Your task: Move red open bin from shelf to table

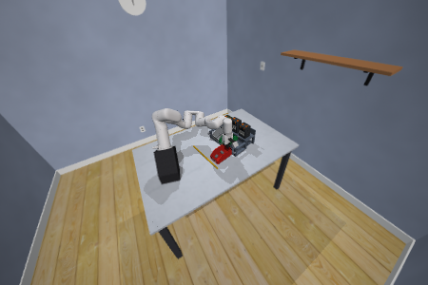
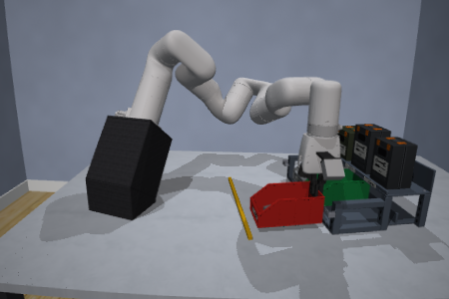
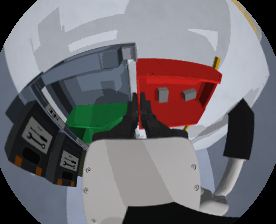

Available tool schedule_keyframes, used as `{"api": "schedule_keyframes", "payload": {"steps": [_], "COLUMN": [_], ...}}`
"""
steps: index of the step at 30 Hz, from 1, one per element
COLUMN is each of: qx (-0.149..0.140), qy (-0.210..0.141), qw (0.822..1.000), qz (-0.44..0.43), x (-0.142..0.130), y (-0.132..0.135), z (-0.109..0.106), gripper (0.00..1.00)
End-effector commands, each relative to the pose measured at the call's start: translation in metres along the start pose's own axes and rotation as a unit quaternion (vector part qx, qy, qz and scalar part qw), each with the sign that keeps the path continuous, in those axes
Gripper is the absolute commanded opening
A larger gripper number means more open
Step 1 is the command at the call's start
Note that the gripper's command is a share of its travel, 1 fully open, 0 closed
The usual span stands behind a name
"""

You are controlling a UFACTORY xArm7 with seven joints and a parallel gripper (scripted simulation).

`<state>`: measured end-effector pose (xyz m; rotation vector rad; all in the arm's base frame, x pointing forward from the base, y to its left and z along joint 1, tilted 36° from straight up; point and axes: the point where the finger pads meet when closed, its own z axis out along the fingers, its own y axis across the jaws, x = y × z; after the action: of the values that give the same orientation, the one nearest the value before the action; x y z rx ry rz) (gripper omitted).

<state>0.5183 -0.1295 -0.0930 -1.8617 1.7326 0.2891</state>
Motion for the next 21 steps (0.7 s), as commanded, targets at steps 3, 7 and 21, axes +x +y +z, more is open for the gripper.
{"api": "schedule_keyframes", "payload": {"steps": [3,7,21], "qx": [0.002,0.002,0.002], "qy": [0.002,0.002,0.002], "qw": [1.0,1.0,1.0], "qz": [0.0,0.0,0.0], "x": [0.001,0.001,0.001], "y": [-0.001,-0.001,-0.001], "z": [0.003,0.006,0.012], "gripper": [0.0,0.0,0.0]}}
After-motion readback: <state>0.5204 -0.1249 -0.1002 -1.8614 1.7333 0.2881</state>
